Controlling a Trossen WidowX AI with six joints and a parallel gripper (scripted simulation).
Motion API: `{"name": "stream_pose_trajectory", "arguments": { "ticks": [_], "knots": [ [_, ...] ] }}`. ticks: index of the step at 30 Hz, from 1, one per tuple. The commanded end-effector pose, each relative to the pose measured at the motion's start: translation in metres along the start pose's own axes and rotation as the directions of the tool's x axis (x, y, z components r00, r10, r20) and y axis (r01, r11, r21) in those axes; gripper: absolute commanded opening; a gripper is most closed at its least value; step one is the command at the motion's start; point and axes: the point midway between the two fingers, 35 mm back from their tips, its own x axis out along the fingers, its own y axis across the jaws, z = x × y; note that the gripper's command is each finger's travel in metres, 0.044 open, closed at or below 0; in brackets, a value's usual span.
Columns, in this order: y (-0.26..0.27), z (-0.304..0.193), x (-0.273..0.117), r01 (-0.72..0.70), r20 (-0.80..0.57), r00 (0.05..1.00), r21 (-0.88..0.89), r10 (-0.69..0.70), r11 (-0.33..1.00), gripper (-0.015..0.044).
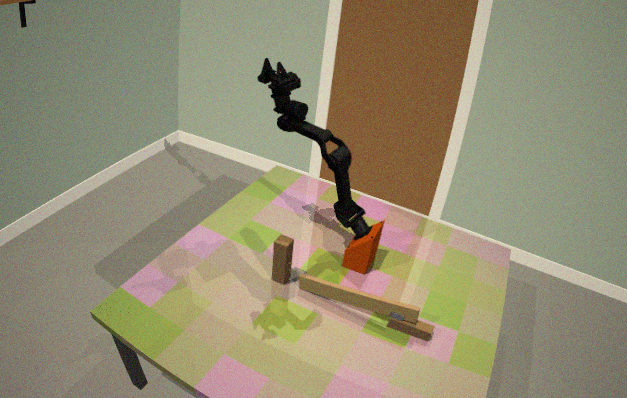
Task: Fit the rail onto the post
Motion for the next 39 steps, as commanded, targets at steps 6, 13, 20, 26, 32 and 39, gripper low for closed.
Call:
{"name": "stream_pose_trajectory", "arguments": {
  "ticks": [6,13,20,26,32,39],
  "knots": [
    [-0.042,0.006,-0.014,0.142,0.042,0.989,-0.024,-0.141,0.99,0.044],
    [-0.13,-0.006,-0.062,0.46,0.064,0.887,-0.061,-0.456,0.886,0.044],
    [-0.196,-0.05,-0.126,0.701,-0.02,0.708,-0.111,-0.706,0.705,0.044],
    [-0.228,-0.114,-0.19,0.826,-0.171,0.505,-0.189,-0.846,0.531,0.044],
    [-0.23,-0.19,-0.255,0.86,-0.36,0.286,-0.311,-0.888,0.403,0.044],
    [-0.191,-0.281,-0.323,0.8,-0.584,0.04,-0.467,-0.811,0.376,0.044]
  ]
}}
